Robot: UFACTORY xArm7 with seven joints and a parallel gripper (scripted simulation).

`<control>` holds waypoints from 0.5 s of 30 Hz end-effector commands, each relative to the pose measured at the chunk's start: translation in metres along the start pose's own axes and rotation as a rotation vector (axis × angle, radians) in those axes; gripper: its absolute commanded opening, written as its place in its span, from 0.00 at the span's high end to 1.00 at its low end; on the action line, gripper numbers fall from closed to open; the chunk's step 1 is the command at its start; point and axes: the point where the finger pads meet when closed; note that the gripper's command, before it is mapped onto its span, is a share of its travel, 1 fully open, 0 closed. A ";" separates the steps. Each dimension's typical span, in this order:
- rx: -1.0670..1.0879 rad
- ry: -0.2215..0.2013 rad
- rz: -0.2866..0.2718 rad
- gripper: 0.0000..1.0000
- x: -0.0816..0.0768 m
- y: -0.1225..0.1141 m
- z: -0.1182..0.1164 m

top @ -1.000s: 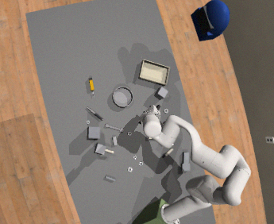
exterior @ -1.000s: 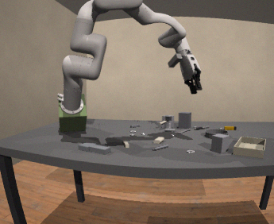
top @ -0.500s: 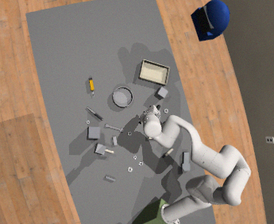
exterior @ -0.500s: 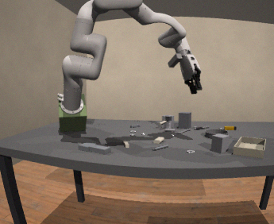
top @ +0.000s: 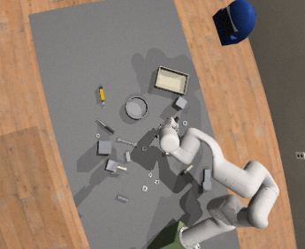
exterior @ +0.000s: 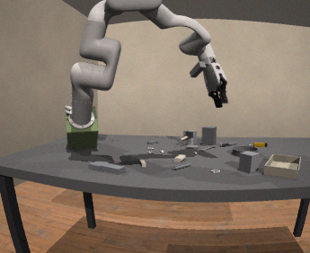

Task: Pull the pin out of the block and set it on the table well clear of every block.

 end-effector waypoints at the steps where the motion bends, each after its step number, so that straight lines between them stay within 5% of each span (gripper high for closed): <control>1: -0.002 0.002 0.036 0.57 0.015 0.011 0.000; 15: -0.009 -0.006 0.050 0.57 0.021 0.016 0.005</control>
Point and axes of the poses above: the point where the finger pads meet when closed, its own x axis out along the fingers, its own z axis across the jaws, y = z × x, and after that the axes turned 1 degree about -x, right-handed
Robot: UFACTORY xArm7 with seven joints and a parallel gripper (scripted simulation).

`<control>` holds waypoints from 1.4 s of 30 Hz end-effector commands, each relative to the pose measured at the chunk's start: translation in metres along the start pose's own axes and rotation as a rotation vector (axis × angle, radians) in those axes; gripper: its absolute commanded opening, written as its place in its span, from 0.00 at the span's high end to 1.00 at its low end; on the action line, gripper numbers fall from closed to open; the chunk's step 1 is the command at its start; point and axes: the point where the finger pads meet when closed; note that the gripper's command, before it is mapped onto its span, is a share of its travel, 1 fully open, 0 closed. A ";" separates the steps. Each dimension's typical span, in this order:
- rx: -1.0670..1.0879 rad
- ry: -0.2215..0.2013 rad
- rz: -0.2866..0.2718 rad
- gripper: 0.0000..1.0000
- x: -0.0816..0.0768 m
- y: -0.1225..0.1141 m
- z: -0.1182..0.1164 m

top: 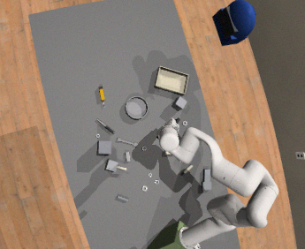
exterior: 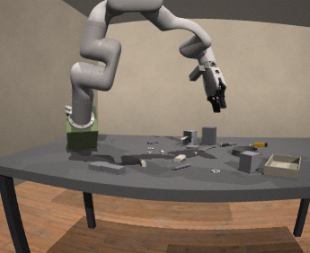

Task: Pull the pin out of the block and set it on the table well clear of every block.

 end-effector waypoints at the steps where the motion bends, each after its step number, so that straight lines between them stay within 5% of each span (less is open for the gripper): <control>1: -0.009 -0.011 0.009 0.57 0.004 0.004 0.006; 42: -0.060 -0.088 0.040 0.57 0.020 0.021 0.044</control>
Point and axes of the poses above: the point where the finger pads meet when closed, its own x axis out along the fingers, its own z axis across the jaws, y = z × x, and after that the axes turned 1 degree about -x, right-handed
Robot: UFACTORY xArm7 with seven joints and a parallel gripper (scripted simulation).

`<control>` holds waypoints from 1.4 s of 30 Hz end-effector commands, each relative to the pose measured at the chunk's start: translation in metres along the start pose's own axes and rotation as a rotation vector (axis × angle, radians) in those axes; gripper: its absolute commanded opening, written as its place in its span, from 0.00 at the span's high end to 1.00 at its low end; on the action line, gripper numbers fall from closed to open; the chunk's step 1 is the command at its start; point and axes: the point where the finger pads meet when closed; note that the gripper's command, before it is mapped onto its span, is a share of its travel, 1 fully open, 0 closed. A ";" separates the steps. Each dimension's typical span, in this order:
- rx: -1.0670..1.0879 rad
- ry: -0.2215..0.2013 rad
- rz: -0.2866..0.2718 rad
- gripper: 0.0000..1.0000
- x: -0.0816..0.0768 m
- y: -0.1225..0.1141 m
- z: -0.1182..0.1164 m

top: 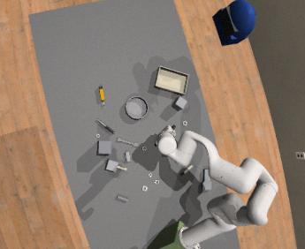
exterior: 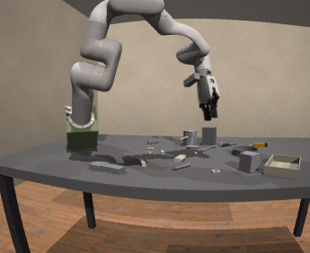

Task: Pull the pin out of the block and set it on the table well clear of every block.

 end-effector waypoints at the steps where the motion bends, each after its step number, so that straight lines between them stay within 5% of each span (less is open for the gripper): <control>1: -0.005 -0.007 -0.002 0.57 0.000 0.000 0.004; 42: -0.071 -0.094 0.010 0.57 0.019 0.006 0.052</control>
Point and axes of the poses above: the point where the finger pads meet when closed, its own x axis out along the fingers, its own z axis across the jaws, y = z × x, and after that the axes turned 1 degree about -x, right-handed
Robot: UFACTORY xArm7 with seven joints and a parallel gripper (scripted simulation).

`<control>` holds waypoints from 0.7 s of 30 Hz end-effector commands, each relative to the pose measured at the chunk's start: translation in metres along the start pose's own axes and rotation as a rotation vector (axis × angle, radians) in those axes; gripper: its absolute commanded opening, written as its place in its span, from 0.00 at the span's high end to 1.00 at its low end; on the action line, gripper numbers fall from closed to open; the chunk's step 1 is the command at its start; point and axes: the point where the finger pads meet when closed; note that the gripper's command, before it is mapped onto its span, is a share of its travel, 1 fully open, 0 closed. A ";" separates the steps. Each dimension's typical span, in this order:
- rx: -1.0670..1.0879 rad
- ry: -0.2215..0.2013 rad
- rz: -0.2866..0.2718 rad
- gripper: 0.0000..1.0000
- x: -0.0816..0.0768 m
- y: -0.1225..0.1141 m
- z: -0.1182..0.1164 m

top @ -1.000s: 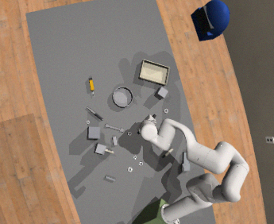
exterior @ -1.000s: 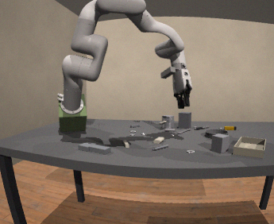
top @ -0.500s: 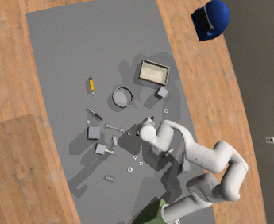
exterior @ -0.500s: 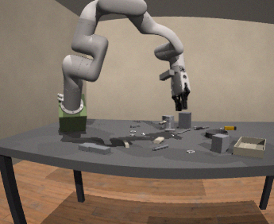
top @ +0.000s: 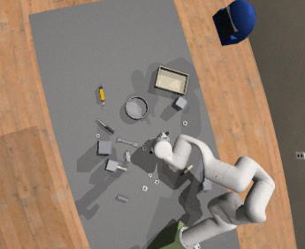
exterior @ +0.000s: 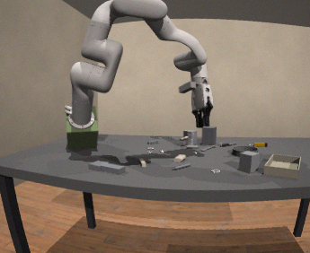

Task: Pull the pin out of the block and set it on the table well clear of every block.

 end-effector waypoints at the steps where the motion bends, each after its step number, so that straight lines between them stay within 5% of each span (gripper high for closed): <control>1: -0.002 -0.002 -0.004 0.57 -0.001 -0.002 0.001; 21: -0.032 -0.032 -0.006 0.57 0.006 -0.003 0.021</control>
Point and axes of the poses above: the point where the finger pads meet when closed, its own x axis out along the fingers, its own z axis across the jaws, y = z × x, and after that the axes turned 1 degree about -x, right-handed
